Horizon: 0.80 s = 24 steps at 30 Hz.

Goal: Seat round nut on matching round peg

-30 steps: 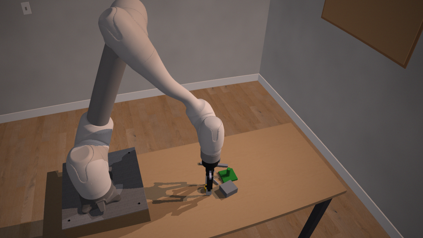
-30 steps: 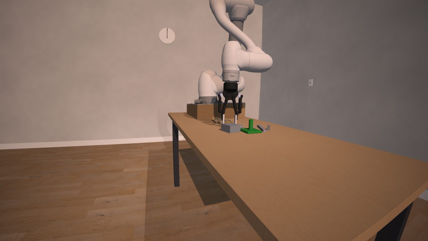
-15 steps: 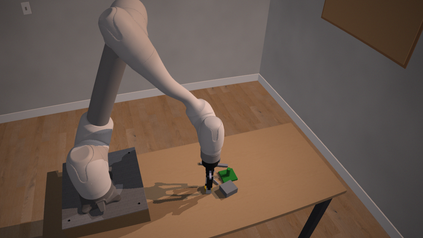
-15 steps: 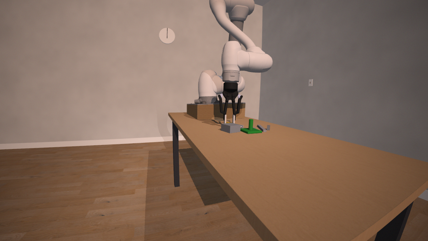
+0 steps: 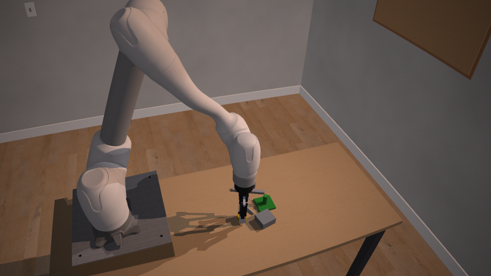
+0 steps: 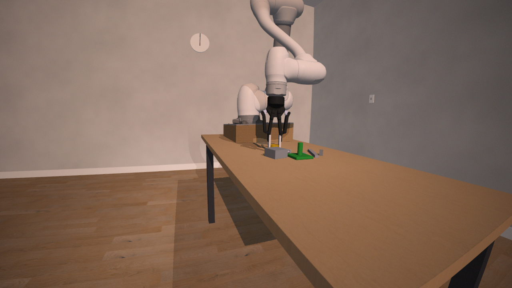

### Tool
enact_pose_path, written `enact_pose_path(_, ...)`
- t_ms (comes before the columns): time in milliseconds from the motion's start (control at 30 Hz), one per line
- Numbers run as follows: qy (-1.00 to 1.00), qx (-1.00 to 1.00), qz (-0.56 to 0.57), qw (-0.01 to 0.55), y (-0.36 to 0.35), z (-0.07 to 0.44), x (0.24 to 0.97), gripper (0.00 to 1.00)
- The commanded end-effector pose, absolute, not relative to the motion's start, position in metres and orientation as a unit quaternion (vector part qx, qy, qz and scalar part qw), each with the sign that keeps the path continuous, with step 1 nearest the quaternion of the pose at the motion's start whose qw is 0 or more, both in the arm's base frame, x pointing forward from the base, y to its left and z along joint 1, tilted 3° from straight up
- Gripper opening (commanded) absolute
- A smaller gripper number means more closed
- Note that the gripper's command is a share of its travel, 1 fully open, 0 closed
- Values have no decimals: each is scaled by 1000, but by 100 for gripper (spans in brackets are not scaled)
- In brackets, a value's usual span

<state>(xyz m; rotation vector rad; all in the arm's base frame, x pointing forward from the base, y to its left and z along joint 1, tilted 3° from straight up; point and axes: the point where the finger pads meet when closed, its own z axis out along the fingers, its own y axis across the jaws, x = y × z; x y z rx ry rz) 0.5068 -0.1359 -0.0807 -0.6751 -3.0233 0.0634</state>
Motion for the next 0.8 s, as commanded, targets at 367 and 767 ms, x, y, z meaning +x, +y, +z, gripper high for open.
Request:
enact_pose_path(367, -976, -218, 20, 22, -134, -41, 507, 0)
enact_pose_path(767, -976, -218, 20, 22, -133, -20, 508, 0)
